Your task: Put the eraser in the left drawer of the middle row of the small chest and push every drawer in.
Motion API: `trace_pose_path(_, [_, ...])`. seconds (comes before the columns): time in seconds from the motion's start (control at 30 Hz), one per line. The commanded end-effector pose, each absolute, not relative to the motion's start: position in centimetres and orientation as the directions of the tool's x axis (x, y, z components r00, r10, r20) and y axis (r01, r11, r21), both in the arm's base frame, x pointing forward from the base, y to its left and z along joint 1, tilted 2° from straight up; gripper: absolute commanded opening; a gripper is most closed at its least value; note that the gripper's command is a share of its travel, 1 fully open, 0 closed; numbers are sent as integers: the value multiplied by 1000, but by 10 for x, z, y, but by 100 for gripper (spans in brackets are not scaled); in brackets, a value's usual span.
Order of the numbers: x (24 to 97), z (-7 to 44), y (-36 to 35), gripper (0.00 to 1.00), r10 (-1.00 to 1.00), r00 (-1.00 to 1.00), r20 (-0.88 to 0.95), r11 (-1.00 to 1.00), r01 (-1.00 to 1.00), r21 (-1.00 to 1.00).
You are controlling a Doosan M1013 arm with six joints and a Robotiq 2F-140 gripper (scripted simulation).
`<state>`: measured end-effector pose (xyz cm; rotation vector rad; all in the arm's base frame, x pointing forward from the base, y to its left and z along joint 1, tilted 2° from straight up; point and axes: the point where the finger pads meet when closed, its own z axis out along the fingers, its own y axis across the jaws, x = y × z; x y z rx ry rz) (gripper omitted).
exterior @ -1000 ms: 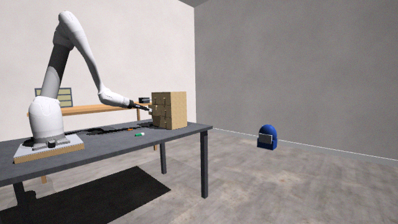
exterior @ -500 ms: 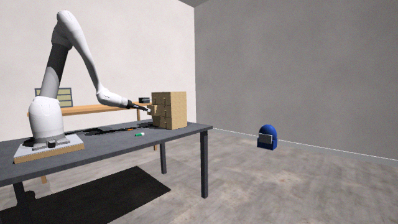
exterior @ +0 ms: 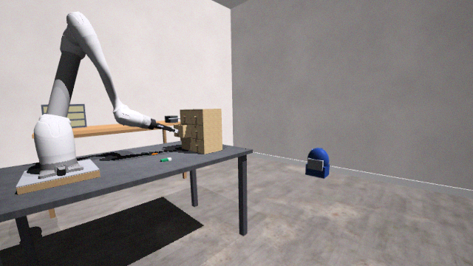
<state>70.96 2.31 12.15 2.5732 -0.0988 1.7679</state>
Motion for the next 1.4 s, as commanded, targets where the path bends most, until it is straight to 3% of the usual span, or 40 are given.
trace_pose_path(0.0, [709,122,23,8,-42,357,933,-998,-62,-21])
trace_pose_path(0.53, [709,122,23,8,-42,357,933,-998,-62,-21])
trace_pose_path(0.83, [709,122,23,20,-42,357,933,-998,-62,-21])
trace_pose_path(1.37, [684,122,25,20,-42,357,933,-998,-62,-21])
